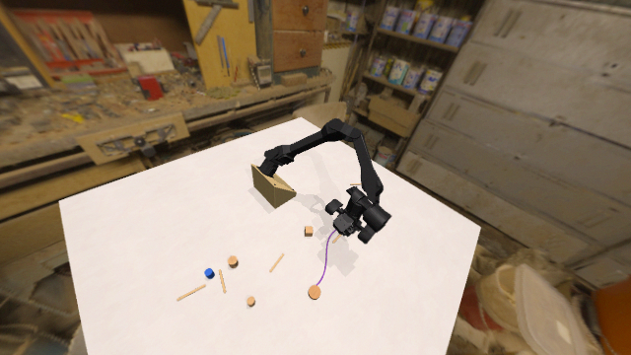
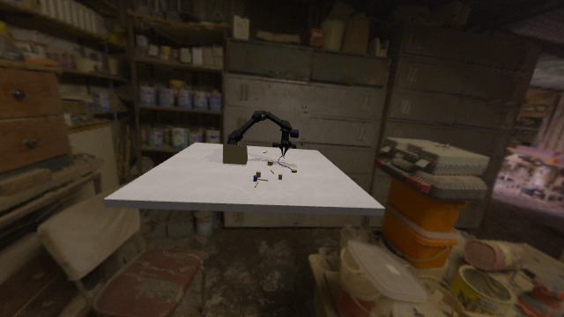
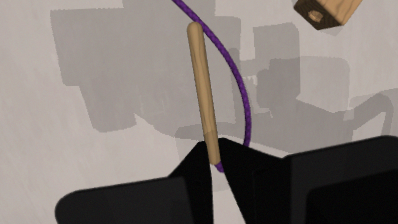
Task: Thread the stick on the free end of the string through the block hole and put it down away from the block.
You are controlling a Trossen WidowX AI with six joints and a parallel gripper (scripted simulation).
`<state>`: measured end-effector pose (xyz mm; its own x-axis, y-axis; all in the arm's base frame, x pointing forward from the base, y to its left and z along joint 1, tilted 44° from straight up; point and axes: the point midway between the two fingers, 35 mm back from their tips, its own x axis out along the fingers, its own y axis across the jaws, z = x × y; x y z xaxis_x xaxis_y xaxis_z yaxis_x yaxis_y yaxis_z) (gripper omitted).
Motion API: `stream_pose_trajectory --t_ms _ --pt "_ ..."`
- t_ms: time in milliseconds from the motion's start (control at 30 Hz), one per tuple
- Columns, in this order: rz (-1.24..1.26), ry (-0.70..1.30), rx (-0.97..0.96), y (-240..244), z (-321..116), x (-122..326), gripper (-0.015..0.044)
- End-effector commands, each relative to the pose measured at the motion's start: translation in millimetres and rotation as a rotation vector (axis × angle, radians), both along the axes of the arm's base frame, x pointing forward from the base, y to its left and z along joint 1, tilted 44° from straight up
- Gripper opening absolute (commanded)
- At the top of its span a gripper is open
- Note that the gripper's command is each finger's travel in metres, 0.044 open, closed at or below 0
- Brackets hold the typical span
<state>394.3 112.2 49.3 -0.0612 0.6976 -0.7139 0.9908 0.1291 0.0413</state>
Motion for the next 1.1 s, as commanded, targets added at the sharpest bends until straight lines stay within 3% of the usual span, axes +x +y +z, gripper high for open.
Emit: stream_pose_trajectory --t_ms 0,533,1067 --pt "-0.118 0.108 -0.014 -2.3 -1.0 5.6 0.0" --pt "-0.524 0.503 -0.047 -7.0 -8.1 17.9 0.0" --pt "-0.541 0.519 -0.049 -2.1 -3.3 25.2 0.0"
